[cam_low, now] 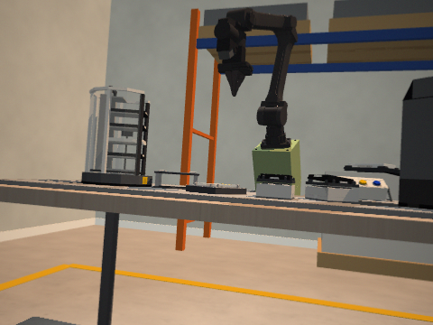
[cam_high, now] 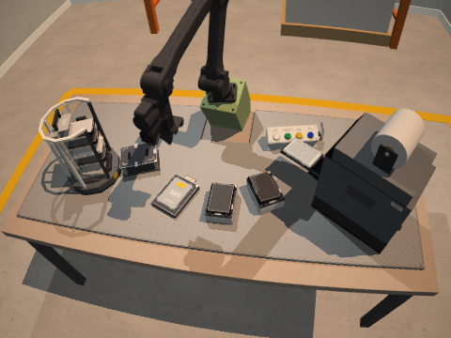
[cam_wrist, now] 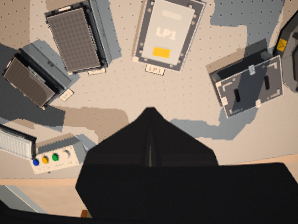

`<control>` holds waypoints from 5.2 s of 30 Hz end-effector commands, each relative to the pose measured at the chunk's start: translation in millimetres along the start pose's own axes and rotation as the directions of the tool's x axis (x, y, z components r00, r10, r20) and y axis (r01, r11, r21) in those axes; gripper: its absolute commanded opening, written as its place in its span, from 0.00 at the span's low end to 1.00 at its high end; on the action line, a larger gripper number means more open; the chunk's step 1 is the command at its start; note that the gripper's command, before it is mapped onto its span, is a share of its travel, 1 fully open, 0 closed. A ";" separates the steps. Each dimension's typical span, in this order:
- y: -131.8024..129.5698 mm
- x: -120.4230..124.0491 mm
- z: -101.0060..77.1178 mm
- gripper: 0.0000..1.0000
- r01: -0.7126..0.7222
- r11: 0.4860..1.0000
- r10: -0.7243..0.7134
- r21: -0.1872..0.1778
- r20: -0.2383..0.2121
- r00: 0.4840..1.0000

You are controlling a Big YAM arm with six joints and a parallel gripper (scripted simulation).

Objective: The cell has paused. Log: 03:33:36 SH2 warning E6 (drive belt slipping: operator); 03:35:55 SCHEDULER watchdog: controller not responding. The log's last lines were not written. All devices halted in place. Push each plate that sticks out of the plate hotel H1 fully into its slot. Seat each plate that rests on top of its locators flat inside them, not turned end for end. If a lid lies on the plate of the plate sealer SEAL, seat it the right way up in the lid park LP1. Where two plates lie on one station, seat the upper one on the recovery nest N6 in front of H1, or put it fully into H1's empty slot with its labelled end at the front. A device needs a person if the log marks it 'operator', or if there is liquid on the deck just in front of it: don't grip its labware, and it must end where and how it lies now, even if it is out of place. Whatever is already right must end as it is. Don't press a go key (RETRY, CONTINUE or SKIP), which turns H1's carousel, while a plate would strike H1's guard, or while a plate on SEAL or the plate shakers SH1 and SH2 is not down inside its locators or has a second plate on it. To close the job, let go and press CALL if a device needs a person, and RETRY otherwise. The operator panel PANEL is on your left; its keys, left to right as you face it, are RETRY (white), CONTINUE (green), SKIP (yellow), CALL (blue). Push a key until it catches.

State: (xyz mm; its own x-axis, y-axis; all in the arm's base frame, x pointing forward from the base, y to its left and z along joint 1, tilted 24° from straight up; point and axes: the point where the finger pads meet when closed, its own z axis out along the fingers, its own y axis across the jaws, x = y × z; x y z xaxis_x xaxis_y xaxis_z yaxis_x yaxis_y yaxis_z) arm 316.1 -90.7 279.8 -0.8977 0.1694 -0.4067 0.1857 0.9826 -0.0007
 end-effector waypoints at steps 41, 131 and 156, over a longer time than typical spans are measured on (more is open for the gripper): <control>126.6 -2.2 -10.7 0.00 0.321 0.947 -0.321 0.002 0.020 0.947; 299.5 83.9 42.2 1.00 0.610 0.792 -0.610 0.003 -0.005 0.792; 299.1 84.3 147.7 1.00 0.611 0.792 -0.611 0.004 -0.006 0.792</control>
State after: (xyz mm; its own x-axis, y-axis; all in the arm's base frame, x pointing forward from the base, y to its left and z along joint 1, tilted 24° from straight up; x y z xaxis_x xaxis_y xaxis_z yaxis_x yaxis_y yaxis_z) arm 347.2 205.1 115.8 -0.8326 -0.4580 -0.3114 -0.3920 0.8845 -0.2528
